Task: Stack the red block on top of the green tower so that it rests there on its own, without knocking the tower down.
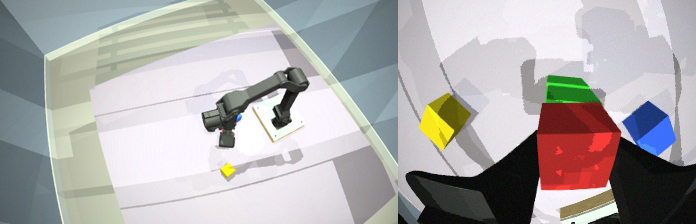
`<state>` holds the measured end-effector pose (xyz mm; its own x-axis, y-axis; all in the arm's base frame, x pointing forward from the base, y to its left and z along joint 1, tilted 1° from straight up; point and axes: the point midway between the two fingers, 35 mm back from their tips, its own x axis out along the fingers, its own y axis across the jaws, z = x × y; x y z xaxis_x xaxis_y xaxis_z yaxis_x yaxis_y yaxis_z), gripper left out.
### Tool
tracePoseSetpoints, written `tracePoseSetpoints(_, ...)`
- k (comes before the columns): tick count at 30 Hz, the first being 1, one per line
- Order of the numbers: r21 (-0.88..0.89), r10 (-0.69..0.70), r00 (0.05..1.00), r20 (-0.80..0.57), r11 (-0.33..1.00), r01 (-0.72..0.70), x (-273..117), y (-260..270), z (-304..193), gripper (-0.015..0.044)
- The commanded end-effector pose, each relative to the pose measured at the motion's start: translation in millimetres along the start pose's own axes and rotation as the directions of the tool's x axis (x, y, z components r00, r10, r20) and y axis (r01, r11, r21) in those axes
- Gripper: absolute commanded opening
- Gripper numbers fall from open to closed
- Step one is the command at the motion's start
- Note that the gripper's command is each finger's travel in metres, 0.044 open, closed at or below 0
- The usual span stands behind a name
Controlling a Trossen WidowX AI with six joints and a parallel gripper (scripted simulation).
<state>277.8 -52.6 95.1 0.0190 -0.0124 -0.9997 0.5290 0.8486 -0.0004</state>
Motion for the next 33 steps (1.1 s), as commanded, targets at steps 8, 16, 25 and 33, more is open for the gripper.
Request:
tracePoseSetpoints(8, 0.0, 0.001, 1.0, 0.002, 1.0, -0.001, 0.6, 0.2, 0.4, 0.0236)
tracePoseSetpoints(16, 0.0, 0.001, 1.0, 0.002, 1.0, -0.001, 0.6, 0.2, 0.4, 0.044)
tracePoseSetpoints(25, 0.0, 0.001, 1.0, 0.002, 1.0, -0.001, 0.6, 0.2, 0.4, 0.044)
tracePoseSetpoints(33, 0.0, 0.001, 1.0, 0.002, 1.0, -0.001, 0.6, 0.2, 0.4, 0.044)
